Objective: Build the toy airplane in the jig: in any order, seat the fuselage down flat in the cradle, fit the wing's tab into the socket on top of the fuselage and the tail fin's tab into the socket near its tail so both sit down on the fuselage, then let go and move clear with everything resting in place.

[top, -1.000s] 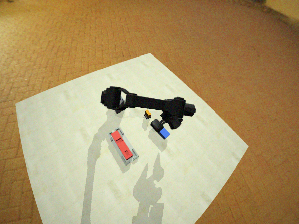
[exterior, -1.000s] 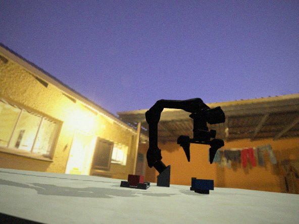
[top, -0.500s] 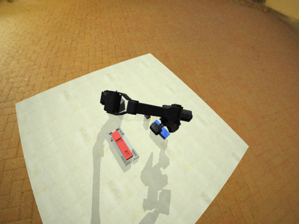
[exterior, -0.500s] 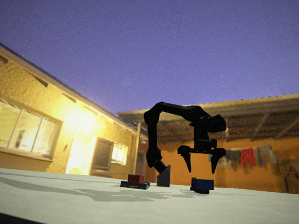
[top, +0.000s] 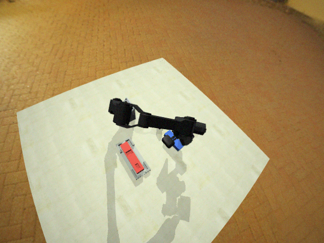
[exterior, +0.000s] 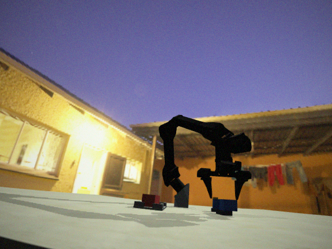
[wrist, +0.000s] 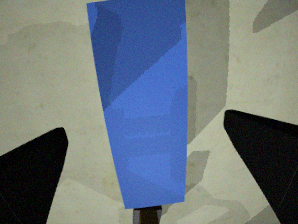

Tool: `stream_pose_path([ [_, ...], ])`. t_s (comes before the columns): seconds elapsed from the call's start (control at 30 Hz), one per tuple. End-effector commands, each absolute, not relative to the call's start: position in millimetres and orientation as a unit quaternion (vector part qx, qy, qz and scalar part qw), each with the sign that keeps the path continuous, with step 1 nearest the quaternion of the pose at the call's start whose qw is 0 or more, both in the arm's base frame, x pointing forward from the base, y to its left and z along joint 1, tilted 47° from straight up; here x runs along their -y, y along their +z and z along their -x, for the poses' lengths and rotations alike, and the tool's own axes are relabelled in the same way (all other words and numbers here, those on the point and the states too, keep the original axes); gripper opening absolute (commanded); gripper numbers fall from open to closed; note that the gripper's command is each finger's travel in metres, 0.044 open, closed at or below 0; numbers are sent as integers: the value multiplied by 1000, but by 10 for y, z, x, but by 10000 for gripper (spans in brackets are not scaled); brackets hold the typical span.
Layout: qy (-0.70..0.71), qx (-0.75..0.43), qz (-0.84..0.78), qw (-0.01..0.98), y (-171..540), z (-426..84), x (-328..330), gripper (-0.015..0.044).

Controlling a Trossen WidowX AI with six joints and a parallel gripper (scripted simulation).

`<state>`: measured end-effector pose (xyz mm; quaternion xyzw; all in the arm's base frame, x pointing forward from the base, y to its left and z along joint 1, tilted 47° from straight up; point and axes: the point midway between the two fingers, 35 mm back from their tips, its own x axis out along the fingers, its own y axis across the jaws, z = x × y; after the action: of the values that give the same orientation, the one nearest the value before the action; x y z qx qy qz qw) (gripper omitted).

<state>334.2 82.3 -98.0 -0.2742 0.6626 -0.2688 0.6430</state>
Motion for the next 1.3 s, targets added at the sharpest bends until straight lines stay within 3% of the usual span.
stream_pose_path([
  [0.0, -269, -663, 280, 640, -1040, -3328, -762, 440],
  [0.43, -269, -663, 280, 640, -1165, -3317, -626, 440],
  [0.73, -269, -663, 280, 640, -1165, -3317, -626, 204],
  [1.0, -269, -663, 280, 640, -1165, -3317, -626, 150],
  [1.2, -262, -654, 278, 653, -1112, -3381, -698, 0],
  [1.27, -257, -649, 276, 660, -1081, -3417, -740, 0],
])
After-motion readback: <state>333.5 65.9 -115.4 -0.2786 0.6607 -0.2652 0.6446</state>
